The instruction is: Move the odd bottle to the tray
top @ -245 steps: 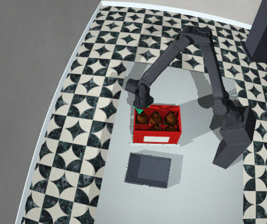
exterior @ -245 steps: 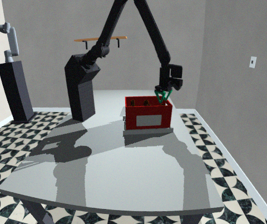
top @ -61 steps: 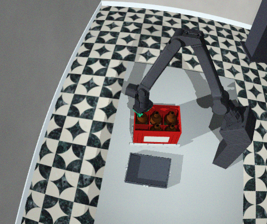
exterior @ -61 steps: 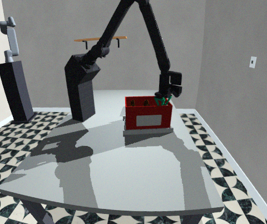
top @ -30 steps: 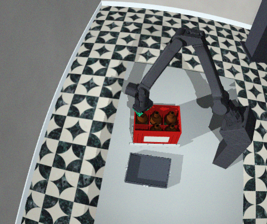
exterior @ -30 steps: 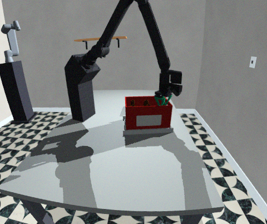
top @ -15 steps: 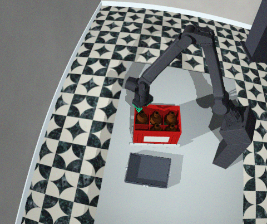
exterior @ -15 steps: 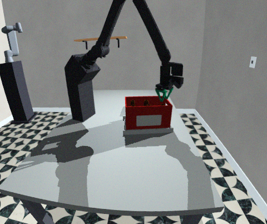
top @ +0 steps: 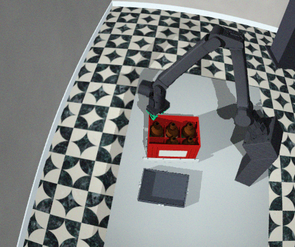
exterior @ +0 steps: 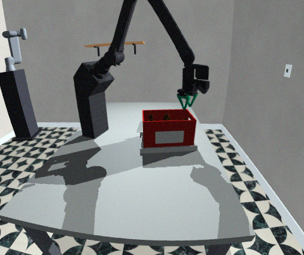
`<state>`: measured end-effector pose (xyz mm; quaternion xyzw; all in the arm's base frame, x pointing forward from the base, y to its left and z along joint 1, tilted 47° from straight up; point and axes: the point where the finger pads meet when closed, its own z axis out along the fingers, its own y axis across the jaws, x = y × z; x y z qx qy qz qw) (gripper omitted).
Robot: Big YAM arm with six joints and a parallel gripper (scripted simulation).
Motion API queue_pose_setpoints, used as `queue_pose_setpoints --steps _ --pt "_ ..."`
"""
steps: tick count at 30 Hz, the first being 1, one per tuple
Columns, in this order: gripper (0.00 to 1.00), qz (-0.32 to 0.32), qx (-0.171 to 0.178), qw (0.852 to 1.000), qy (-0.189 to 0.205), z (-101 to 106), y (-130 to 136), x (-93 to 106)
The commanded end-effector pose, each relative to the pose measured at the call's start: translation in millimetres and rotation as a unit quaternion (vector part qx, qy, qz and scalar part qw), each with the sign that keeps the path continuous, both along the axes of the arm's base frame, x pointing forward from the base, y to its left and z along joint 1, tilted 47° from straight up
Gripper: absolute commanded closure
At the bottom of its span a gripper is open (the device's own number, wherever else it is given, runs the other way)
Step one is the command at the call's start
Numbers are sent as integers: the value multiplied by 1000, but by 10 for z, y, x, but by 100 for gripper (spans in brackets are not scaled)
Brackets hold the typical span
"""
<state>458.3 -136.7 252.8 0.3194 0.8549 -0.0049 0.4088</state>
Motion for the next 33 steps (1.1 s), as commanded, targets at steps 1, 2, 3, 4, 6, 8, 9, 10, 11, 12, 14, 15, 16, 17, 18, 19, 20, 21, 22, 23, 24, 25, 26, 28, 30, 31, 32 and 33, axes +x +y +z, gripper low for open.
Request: queue_pose_setpoints --steps 1,2,3,4,6,8,9,10,11,12,14,15,16,17,18,19,20,21,22,23,24,25,26,28,30,31,32,33 --pt "39 -2 7 1000 17 -106 26 0" --pt "39 -2 7 1000 17 -104 30 -3" --pt "39 -2 6 1000 15 -86 33 -9" --pt "39 -1 5 1000 11 -40 33 -5" --pt "39 -1 5 1000 9 -19 33 -1" --pt "100 -1 5 1000 9 -19 33 -1" --pt "100 -1 5 1000 9 -19 33 -1" --pt "100 -1 5 1000 9 -19 33 -1" --pt "100 -1 5 1000 9 -19 33 -1" --pt "100 -1 5 1000 9 -19 33 -1" --pt "100 -1 5 1000 9 -19 33 -1" --pt "100 -1 5 1000 9 -19 33 -1" --pt "100 -1 5 1000 9 -19 33 -1" --pt "100 -1 5 1000 9 -19 33 -1" --pt "100 -1 5 1000 9 -19 33 -1" --pt "100 -1 5 1000 9 -19 33 -1" --pt "100 -1 5 1000 9 -19 33 -1" --pt "100 -1 5 1000 9 -19 33 -1" --pt "100 -1 5 1000 9 -19 33 -1" --pt "100 -1 5 1000 9 -19 33 -1" --pt "100 -1 5 1000 9 -19 33 -1" --pt "100 -1 5 1000 9 -19 33 -1" --pt "100 -1 5 1000 9 -19 33 -1" --pt "100 -1 5 1000 9 -19 33 -1" --pt "100 -1 5 1000 9 -19 33 -1" --pt "100 -1 5 1000 9 -19 33 -1" --pt "100 -1 5 1000 9 -19 33 -1" --pt "100 -1 5 1000 9 -19 33 -1"
